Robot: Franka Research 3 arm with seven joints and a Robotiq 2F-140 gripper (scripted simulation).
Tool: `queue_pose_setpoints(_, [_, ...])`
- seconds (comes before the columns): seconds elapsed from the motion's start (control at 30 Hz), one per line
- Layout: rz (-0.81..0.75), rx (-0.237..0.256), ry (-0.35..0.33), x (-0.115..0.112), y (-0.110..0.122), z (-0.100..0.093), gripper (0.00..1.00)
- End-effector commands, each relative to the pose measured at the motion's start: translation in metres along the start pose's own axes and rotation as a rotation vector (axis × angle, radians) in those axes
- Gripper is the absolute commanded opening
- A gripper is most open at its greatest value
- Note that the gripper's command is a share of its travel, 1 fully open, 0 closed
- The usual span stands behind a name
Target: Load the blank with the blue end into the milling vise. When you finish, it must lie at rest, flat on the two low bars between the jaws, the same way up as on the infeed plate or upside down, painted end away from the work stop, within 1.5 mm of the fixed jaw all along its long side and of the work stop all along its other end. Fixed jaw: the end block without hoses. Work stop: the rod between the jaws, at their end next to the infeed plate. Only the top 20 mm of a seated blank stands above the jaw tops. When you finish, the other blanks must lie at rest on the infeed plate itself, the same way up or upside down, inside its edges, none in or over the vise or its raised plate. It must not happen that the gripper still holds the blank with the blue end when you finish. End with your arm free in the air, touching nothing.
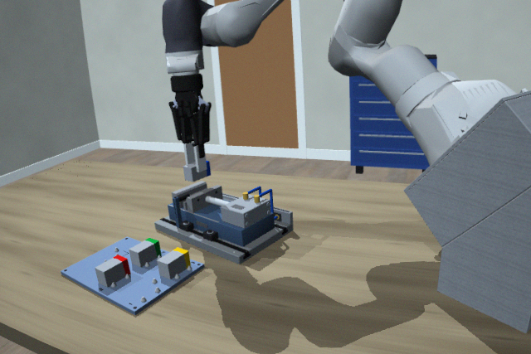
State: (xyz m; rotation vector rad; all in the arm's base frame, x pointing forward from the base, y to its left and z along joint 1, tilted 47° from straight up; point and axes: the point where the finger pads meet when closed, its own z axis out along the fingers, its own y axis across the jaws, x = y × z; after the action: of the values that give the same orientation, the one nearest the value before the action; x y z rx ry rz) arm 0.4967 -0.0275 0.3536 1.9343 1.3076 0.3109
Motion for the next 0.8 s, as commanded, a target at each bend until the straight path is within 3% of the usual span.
queue_pose_setpoints(0.0, [0.008,-0.001,0.004,0.0023,0.0006,-0.0015,0.0])
queue_pose_setpoints(0.77, [0.007,-0.001,0.003,0.0042,-0.0001,-0.0016,0.0])
